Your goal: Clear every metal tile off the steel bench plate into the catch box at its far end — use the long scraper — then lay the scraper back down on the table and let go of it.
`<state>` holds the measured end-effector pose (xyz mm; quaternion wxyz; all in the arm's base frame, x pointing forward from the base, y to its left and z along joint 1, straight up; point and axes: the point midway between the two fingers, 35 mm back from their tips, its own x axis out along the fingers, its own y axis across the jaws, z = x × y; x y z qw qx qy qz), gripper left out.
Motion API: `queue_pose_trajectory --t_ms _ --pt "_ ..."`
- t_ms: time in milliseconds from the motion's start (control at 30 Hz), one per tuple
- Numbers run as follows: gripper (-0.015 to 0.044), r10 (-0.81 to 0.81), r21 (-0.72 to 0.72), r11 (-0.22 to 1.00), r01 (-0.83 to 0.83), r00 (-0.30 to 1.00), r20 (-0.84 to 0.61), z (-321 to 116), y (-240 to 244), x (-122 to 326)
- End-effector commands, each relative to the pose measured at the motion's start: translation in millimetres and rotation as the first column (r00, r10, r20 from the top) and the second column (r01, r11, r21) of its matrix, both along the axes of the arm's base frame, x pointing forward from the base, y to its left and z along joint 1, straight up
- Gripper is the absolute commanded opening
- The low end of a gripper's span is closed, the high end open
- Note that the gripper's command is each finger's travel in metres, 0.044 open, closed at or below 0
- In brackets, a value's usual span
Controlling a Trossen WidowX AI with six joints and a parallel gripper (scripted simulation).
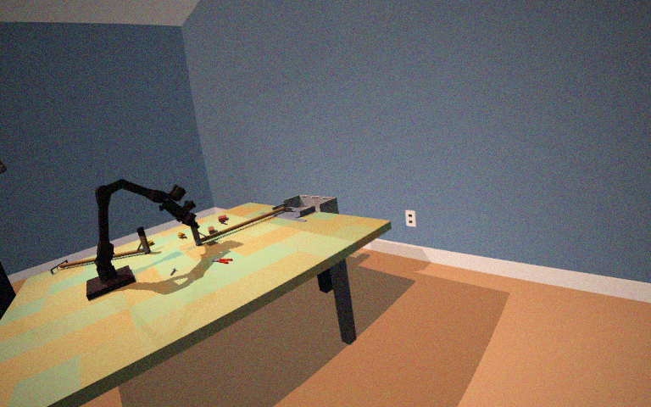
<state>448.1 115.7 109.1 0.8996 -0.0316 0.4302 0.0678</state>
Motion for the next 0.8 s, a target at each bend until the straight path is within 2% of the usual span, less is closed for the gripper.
queue_pose_trajectory --t_ms 0,767 --pt "0.0000 0.007 0.006 1.000 -0.007 1.000 0.019 8 2 9" --pt "0.0000 0.007 0.007 1.000 -0.007 1.000 0.021 9 5 34"
